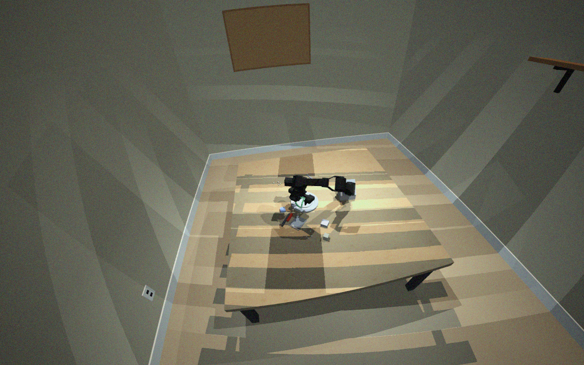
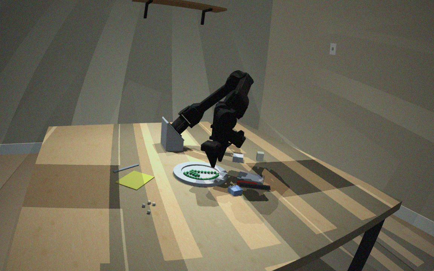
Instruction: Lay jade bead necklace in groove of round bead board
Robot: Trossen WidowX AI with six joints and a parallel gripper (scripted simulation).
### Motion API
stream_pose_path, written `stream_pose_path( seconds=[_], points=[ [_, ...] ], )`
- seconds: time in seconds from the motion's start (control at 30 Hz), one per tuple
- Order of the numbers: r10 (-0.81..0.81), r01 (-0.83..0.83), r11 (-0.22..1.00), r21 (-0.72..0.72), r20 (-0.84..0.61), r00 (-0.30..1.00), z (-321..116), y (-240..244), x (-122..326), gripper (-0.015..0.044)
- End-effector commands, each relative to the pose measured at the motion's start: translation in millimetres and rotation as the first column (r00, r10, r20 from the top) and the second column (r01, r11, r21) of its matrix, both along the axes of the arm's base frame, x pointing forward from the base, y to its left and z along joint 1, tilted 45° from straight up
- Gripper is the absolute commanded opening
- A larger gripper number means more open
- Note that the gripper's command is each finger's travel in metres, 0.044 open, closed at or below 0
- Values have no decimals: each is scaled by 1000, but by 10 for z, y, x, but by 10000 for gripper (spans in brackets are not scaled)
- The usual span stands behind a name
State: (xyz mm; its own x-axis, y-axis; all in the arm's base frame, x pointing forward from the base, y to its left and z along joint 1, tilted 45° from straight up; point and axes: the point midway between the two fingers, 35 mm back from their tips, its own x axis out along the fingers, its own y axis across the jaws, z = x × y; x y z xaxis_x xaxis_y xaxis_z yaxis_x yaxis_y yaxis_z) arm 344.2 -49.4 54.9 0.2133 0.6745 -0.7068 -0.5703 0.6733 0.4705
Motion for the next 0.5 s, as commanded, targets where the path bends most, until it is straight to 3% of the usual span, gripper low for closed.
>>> stream_pose_path(
  seconds=[0.0,0.1,0.47],
  points=[
    [-49,49,999,12,-52,997,20,-46,-13,177],
    [-49,49,999,12,-52,997,11,-38,-10,120],
    [-50,50,999,6,-37,998,-47,27,38,120]
  ],
)
